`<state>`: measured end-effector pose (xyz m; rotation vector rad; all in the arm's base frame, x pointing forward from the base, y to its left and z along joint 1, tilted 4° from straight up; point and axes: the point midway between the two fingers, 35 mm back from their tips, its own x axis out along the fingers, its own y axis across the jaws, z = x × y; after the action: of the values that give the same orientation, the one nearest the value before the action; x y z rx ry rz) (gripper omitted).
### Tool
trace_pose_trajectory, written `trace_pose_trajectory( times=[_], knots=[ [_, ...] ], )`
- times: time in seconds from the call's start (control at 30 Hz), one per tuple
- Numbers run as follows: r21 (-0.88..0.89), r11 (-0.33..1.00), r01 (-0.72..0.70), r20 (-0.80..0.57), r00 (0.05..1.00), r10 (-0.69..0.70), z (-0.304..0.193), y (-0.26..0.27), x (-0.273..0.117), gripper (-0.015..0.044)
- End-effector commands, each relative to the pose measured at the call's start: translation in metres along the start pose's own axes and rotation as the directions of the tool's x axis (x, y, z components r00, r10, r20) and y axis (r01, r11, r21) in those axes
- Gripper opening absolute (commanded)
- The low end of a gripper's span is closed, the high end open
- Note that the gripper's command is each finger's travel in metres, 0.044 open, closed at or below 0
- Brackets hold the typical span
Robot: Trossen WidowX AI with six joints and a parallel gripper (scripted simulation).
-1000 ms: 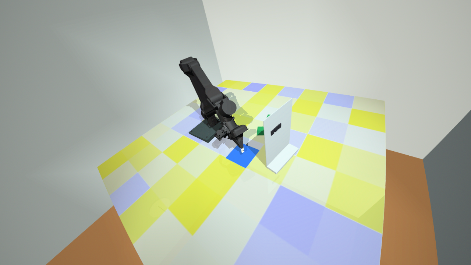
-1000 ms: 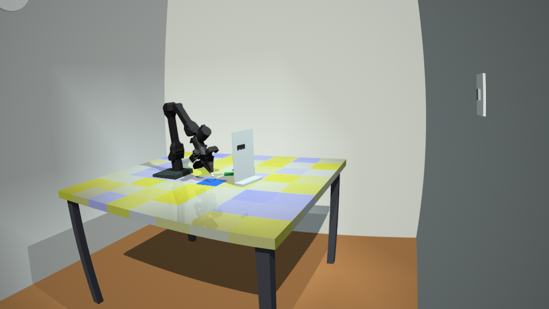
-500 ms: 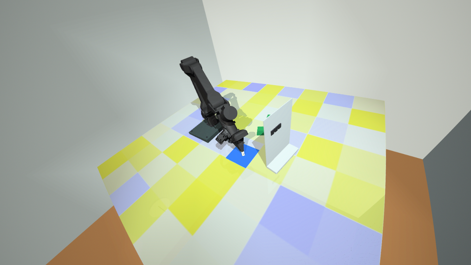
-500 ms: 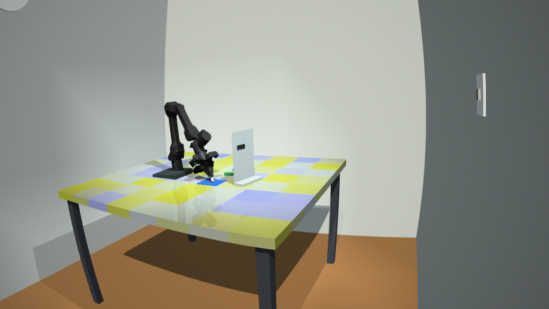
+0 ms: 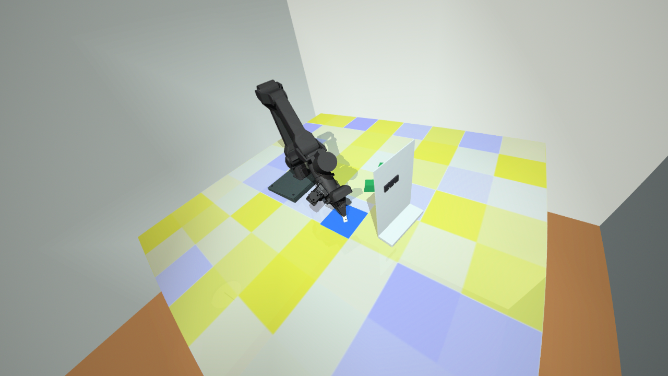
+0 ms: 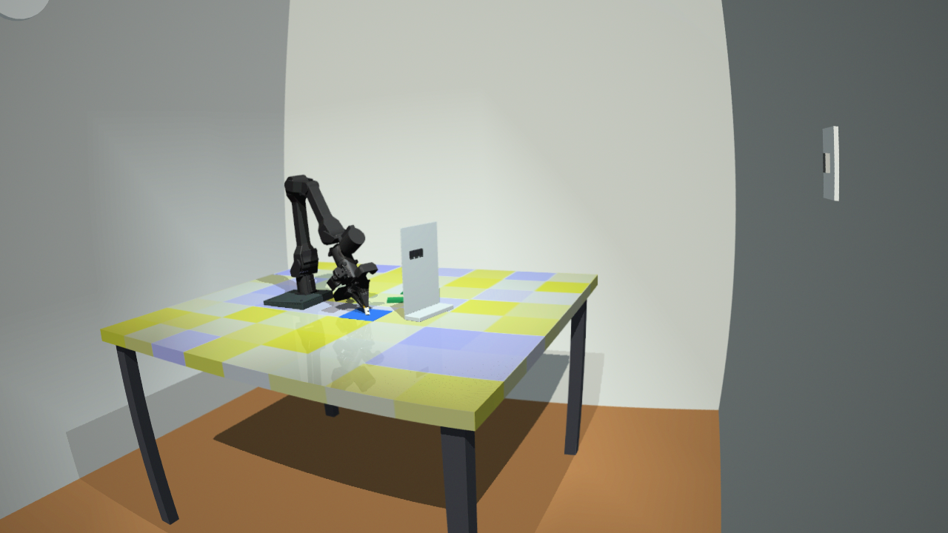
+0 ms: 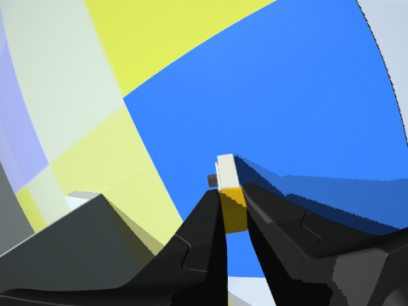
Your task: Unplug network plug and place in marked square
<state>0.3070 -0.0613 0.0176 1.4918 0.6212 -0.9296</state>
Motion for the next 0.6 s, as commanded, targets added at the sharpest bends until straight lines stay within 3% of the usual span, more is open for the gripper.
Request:
trace_pose_trajectory(
  times=[0.0, 0.2, 0.4, 0.57],
  knots=[
    [0.003, 1.0, 0.003, 0.001, 1.0, -0.003, 0.0, -0.0015, 0.0021, 0.0],
    [0.0, 1.0, 0.0, 0.0, 1.0, 0.0, 0.0, -0.0001, 0.0003, 0.0],
    [0.0, 1.0, 0.0, 0.0, 1.0, 0.0, 0.0, -0.0001, 0.0003, 0.0156],
    [0.0, 1.0, 0.0, 0.0, 1.0, 0.0, 0.0, -0.0001, 0.0001, 0.0156]
  ],
)
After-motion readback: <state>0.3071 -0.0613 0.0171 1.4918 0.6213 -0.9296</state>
